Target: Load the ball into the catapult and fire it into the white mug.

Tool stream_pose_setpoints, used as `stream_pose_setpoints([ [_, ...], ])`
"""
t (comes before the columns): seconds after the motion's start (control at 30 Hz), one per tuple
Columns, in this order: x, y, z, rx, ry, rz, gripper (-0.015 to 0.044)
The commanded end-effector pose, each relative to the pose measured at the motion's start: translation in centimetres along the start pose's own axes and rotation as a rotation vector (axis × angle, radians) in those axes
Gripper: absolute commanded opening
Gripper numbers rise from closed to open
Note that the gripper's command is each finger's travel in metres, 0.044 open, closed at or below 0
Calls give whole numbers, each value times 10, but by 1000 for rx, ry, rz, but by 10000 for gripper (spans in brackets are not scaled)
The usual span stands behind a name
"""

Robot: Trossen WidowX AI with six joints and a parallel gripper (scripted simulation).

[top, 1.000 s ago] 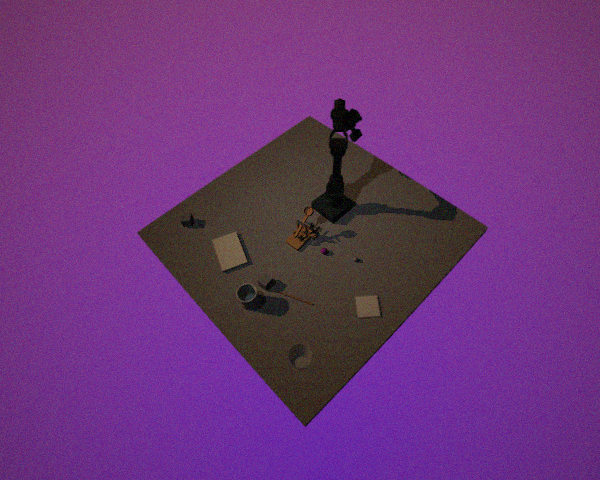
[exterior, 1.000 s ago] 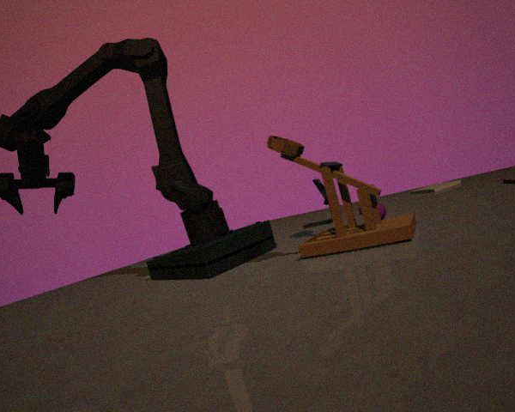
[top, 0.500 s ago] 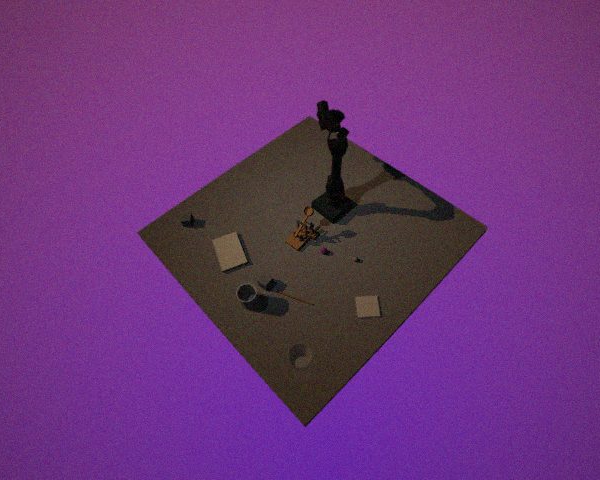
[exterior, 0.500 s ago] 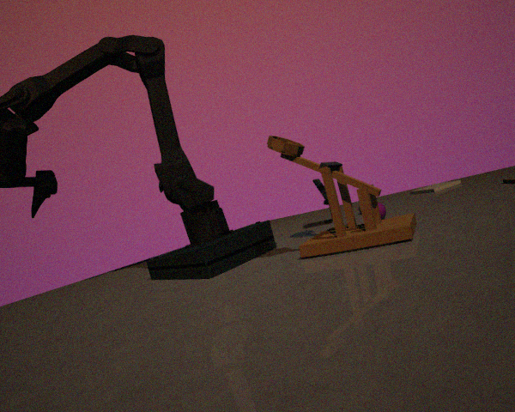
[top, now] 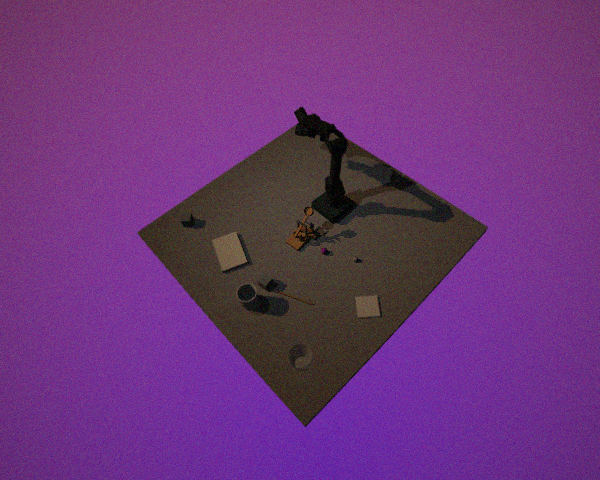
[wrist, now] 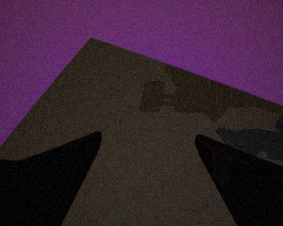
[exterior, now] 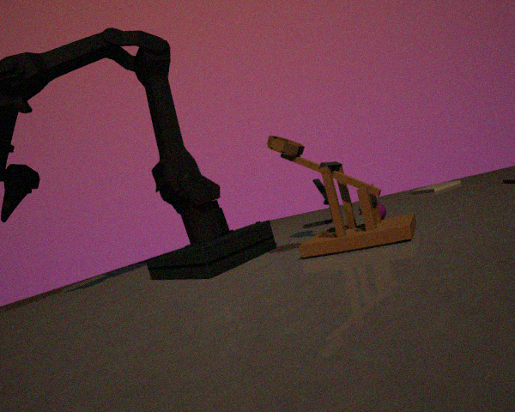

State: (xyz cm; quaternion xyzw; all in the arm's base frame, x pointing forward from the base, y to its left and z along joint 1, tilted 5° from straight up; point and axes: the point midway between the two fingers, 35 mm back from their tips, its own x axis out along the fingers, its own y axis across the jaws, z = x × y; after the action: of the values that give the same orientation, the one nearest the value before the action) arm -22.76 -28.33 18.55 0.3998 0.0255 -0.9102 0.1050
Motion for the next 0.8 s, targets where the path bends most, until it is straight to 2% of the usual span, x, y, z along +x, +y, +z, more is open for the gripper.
stream_pose_setpoints([
  [0.0,-11,20,-23,-113,40,54,440],
  [0.4,-59,71,-97,-461,130,234,440],
  [0.77,-111,93,-171,-799,191,395,440],
])
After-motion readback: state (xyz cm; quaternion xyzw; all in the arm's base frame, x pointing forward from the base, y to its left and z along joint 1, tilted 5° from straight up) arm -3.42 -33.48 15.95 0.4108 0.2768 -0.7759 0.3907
